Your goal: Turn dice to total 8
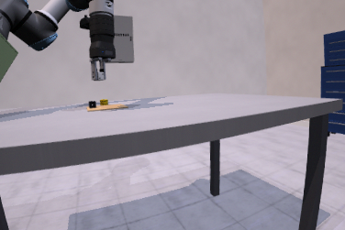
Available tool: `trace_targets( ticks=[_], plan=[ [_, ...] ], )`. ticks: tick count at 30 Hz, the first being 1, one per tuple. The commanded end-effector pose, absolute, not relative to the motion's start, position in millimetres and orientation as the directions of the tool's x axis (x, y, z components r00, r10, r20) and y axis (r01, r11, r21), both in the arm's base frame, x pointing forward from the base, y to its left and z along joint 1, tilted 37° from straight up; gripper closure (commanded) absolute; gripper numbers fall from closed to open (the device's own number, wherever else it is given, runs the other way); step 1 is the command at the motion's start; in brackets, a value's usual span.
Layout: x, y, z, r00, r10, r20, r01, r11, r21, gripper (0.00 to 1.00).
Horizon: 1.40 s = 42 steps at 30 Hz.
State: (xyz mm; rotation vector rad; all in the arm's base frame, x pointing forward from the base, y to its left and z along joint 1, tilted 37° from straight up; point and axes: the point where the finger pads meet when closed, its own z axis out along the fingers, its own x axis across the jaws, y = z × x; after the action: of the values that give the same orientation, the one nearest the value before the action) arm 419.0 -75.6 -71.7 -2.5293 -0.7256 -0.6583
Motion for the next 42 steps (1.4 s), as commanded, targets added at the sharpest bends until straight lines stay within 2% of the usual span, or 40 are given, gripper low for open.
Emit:
trace_targets(
  ticks=[1, 12, 15, 17, 26, 42],
  plan=[
    [423, -65, -62, 0.672, 0.471, 0.571, 0.667, -0.72, -0.192, 0.51],
    [431, -30, -34, 0.375, 0.707, 0.6, 0.87, -0.492, 0.036, 0.51],
    [431, -27, -32, 0.351, 0.72, 0.599, 0.88, -0.473, 0.052, 0.51],
    [433, -16, -24, 0.25, 0.768, 0.59, 0.914, -0.389, 0.119, 0.51],
    [436, 8, -6, 0.02, 0.838, 0.546, 0.946, -0.192, 0.26, 0.51],
    [437, 11, -4, -0.017, 0.844, 0.536, 0.946, -0.16, 0.281, 0.51]
  ],
)
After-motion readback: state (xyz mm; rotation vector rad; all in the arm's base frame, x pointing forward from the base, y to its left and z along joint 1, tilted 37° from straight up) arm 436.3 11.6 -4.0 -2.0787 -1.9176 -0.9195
